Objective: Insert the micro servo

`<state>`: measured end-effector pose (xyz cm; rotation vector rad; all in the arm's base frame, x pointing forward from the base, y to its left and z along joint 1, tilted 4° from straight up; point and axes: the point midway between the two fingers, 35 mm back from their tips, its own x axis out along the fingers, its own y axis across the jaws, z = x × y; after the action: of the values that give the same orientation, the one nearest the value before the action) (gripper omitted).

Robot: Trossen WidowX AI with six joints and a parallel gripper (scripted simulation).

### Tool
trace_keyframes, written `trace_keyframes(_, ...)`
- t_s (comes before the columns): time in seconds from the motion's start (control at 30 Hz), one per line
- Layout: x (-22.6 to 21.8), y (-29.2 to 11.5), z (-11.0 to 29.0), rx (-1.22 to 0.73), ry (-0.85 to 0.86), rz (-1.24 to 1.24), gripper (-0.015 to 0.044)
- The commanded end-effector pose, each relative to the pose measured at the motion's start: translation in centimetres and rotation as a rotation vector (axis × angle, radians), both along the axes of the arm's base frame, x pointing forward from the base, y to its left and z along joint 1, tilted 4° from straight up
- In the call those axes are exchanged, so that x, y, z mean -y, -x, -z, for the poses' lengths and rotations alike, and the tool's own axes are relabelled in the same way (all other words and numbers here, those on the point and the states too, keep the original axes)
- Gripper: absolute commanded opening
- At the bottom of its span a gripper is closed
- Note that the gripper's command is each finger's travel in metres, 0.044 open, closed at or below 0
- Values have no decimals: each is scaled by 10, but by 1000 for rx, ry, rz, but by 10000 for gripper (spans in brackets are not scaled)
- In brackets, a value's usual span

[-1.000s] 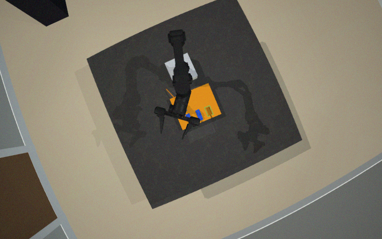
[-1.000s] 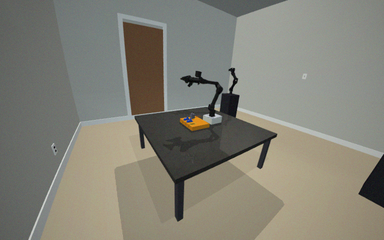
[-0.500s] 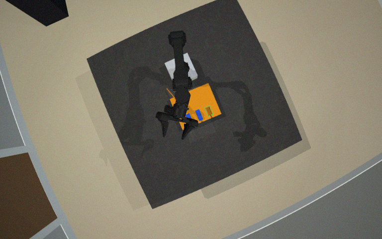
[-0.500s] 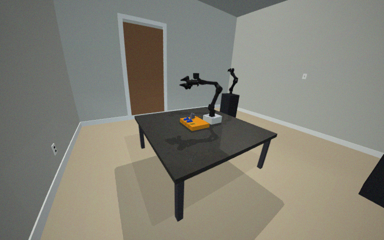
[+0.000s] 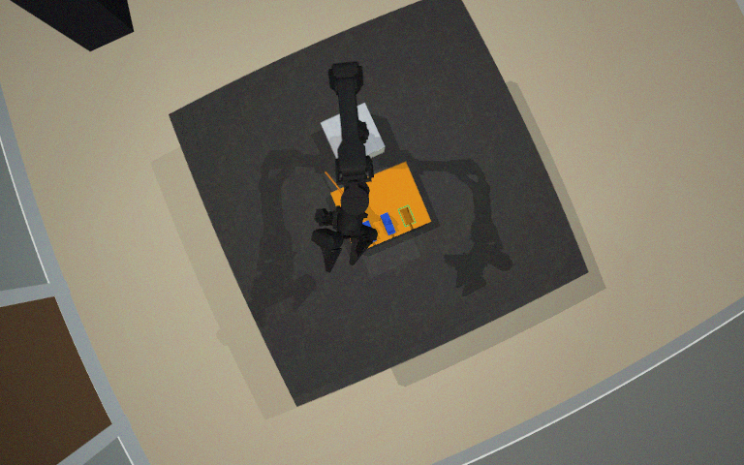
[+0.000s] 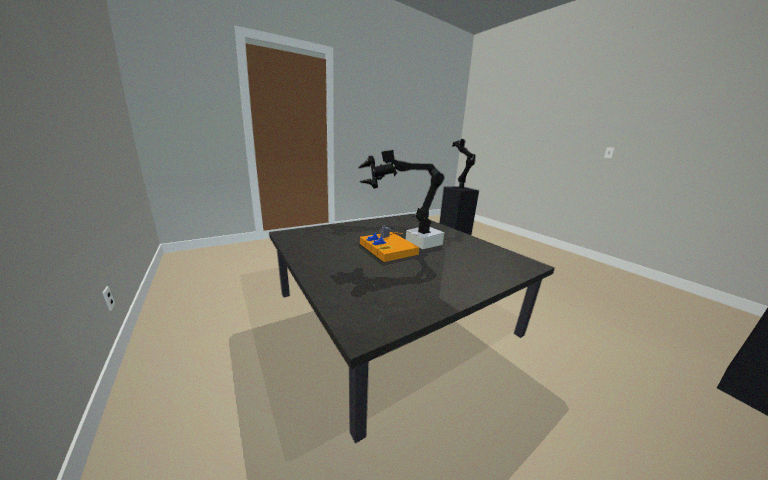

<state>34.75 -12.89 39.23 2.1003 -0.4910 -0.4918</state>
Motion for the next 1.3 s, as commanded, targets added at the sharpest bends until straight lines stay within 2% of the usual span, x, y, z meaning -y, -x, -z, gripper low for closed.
trace_keyframes(0.0, 0, -3, 18, -120, 80, -33, 440)
trace_keyframes(0.67, 0, -1, 89, -638, 478, -268, 440)
trace_keyframes(1.27, -4, 15, 149, -1037, 819, -607, 440)
